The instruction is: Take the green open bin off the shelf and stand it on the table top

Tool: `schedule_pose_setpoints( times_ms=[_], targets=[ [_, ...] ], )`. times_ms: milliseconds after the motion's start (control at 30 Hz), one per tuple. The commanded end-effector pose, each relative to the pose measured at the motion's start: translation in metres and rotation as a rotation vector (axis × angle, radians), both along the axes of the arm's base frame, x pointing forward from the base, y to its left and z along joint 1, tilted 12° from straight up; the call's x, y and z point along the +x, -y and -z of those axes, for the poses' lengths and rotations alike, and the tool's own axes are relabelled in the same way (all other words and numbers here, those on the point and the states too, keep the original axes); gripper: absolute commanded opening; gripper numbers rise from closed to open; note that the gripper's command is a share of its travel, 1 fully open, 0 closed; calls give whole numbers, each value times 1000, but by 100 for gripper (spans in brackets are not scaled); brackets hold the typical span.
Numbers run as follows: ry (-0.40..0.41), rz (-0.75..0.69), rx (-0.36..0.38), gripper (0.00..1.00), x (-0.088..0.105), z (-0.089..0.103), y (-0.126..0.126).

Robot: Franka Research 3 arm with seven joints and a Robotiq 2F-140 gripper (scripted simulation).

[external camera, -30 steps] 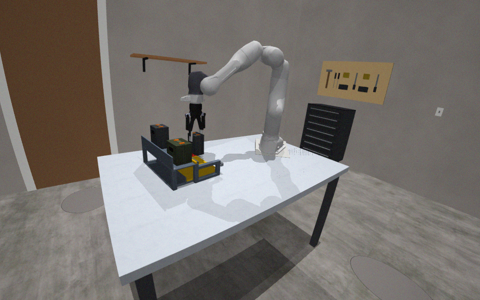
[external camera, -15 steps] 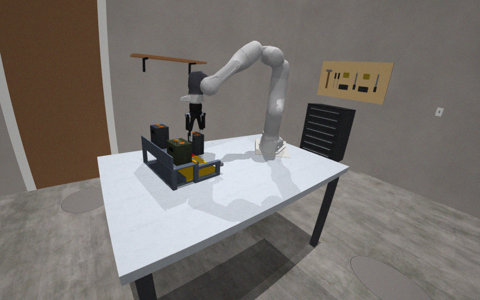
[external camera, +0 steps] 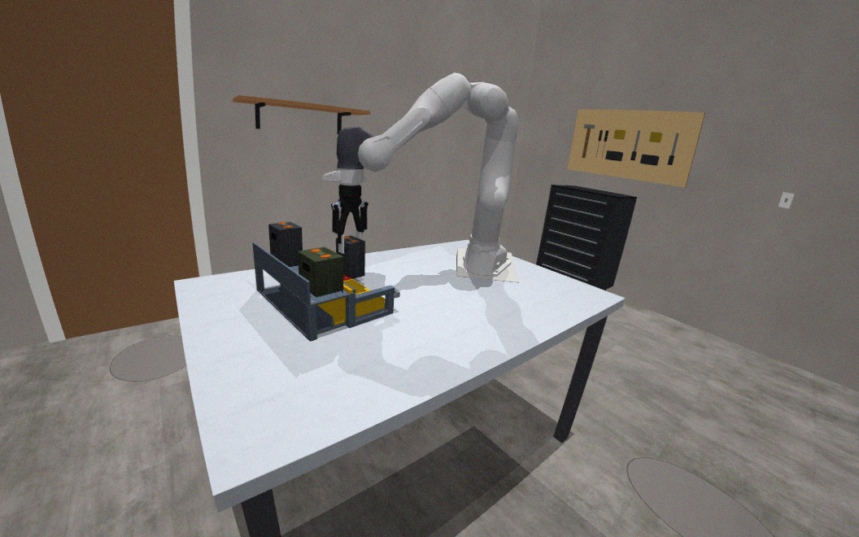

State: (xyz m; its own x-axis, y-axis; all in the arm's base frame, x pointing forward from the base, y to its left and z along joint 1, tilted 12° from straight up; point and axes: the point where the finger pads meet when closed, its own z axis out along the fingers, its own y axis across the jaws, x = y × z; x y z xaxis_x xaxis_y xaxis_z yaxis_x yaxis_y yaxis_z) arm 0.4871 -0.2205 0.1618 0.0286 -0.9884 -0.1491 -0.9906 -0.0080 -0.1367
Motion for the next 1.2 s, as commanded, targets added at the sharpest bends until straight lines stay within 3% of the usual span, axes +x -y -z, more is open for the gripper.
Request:
schedule_pose_setpoints(
  times_ms=[0,67,600,633,1167],
  targets=[
    [15,1,-17,0,5,-8,6],
    [3,0,-3,0,1,-2,1],
    [15,1,-17,0,5,-8,6],
    [3,0,-3,0,1,-2,1],
    [15,1,-17,0,5,-8,6]
  ],
)
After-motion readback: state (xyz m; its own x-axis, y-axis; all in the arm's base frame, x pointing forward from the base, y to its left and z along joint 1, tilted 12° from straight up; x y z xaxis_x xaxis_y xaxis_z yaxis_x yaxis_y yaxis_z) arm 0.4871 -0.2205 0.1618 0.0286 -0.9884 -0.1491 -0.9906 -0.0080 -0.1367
